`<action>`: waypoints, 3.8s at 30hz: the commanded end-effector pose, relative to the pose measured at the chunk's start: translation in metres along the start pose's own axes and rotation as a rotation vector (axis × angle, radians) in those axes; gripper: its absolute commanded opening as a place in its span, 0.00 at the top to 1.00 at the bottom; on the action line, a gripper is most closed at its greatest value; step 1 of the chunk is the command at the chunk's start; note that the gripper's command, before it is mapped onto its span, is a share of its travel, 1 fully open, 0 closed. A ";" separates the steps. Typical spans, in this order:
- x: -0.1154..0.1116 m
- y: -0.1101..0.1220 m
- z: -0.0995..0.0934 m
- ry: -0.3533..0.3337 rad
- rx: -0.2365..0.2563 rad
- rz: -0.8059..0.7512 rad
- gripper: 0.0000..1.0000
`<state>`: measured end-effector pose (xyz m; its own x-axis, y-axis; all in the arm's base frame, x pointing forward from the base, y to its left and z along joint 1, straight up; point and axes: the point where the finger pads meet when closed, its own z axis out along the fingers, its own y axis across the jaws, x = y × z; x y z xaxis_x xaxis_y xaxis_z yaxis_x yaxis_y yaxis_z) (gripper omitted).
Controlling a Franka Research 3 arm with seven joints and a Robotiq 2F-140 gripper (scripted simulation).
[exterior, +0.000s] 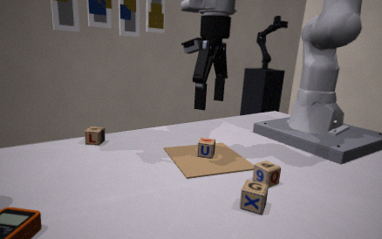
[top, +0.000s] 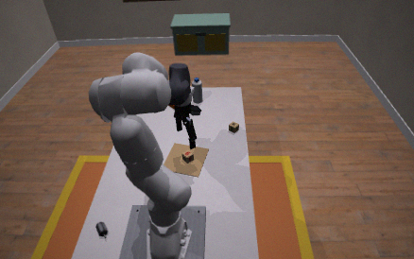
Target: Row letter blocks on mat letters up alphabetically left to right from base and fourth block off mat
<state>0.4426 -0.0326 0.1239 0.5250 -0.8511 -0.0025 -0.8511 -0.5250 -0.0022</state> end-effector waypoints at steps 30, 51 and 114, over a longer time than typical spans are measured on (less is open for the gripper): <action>0.001 -0.001 0.006 0.008 -0.002 0.491 0.00; 0.001 0.000 0.011 0.008 0.000 0.787 0.00; 0.000 0.000 0.020 0.006 0.002 1.371 0.45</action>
<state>0.4424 -0.0330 0.1036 -0.7151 -0.6990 0.0007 -0.6990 0.7151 -0.0037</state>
